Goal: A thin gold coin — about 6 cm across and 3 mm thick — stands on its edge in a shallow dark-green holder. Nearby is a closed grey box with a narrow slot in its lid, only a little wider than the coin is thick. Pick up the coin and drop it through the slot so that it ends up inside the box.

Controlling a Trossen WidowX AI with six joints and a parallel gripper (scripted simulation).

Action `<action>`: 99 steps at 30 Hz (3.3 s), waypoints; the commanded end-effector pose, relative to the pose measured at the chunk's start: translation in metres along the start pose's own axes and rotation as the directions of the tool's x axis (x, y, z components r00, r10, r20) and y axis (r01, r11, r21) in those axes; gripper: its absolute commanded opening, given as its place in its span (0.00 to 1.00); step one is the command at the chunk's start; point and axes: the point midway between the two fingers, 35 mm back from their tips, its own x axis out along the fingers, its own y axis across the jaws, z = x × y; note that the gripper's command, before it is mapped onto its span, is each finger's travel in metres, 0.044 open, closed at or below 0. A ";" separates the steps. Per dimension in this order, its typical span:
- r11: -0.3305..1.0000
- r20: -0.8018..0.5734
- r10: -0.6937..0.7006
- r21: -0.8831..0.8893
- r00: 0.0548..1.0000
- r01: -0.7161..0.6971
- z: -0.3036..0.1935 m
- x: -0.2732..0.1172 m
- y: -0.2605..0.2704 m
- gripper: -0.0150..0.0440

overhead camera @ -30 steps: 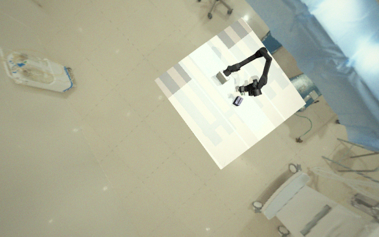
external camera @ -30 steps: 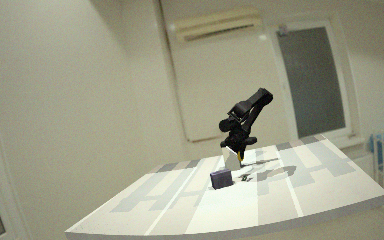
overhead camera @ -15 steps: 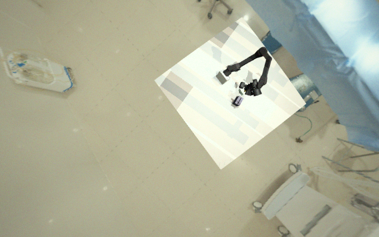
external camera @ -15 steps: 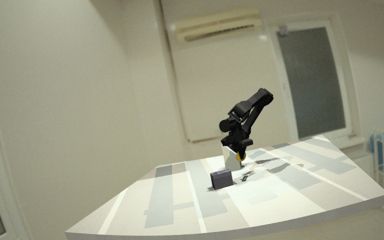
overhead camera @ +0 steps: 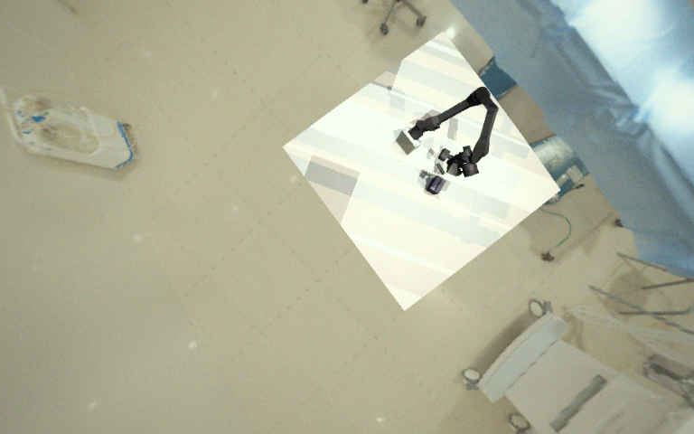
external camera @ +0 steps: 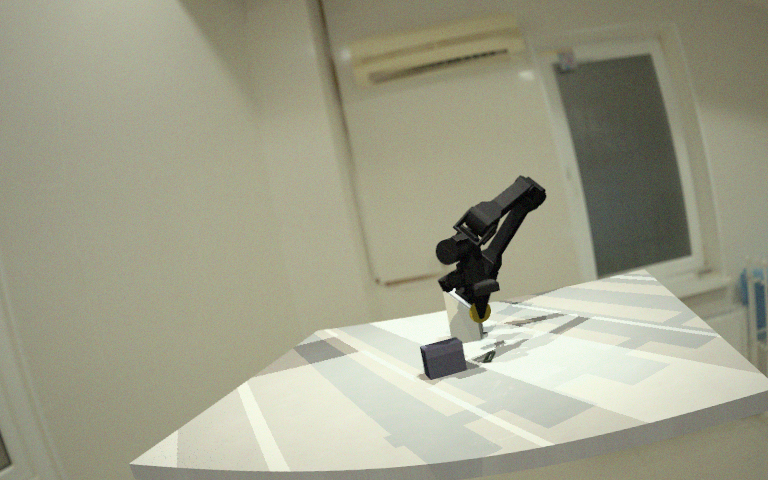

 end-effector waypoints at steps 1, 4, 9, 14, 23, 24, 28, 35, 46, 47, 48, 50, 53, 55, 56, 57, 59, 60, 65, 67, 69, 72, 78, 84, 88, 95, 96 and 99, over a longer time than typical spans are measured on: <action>1.000 0.001 -0.007 0.004 1.000 0.007 0.009 0.000 0.002 0.25; 1.000 0.002 -0.007 0.004 1.000 0.007 0.016 0.000 0.004 0.25; 1.000 0.003 -0.007 0.004 1.000 0.007 0.028 -0.001 0.008 0.25; 1.000 0.004 -0.007 0.004 1.000 0.007 0.040 -0.002 0.011 0.25; 1.000 0.005 -0.007 0.003 1.000 0.007 0.062 -0.002 0.014 0.25; 1.000 0.005 -0.007 0.003 1.000 0.007 0.065 -0.002 0.015 0.25; 1.000 0.006 -0.007 0.003 1.000 0.007 0.075 -0.002 0.016 0.25; 1.000 0.005 -0.006 0.002 1.000 0.006 0.093 -0.001 0.017 0.25; 1.000 0.004 -0.004 0.003 1.000 0.004 0.114 0.000 0.016 0.26; 1.000 0.004 -0.003 0.005 1.000 0.003 0.112 0.000 0.016 0.25; 1.000 0.004 -0.001 0.006 1.000 0.001 0.111 0.000 0.017 0.25; 1.000 0.003 0.000 0.008 1.000 0.000 0.110 -0.001 0.017 0.25; 1.000 0.003 0.000 0.008 1.000 0.000 0.110 -0.001 0.017 0.25; 1.000 0.003 0.000 0.008 1.000 0.000 0.110 -0.001 0.017 0.25; 1.000 0.003 0.000 0.008 1.000 0.000 0.110 -0.001 0.017 0.25; 1.000 0.003 0.000 0.008 1.000 0.000 0.110 -0.001 0.017 0.25; 1.000 0.003 0.000 0.008 1.000 0.000 0.110 -0.001 0.017 0.25; 1.000 0.003 0.000 0.007 1.000 0.000 0.111 0.000 0.017 0.25; 1.000 0.003 0.000 0.001 1.000 0.000 0.114 0.002 0.017 0.25; 1.000 0.003 0.000 -0.001 1.000 0.000 0.115 0.002 0.017 0.25; 1.000 0.003 0.000 -0.003 1.000 0.000 0.116 0.002 0.016 0.25; 1.000 0.004 0.001 -0.002 1.000 -0.001 0.116 0.002 0.016 0.26; 1.000 0.005 0.002 0.002 1.000 -0.002 0.115 0.001 0.017 0.25; 1.000 0.005 0.002 0.002 1.000 -0.002 0.115 0.003 0.016 0.25; 1.000 0.005 0.002 0.005 1.000 -0.002 0.115 0.005 0.016 0.25; 1.000 0.005 0.002 0.008 1.000 -0.002 0.114 0.008 0.015 0.25; 1.000 0.005 0.002 0.007 1.000 -0.002 0.114 0.008 0.015 0.25; 1.000 0.005 0.002 0.006 1.000 -0.002 0.114 0.009 0.016 0.25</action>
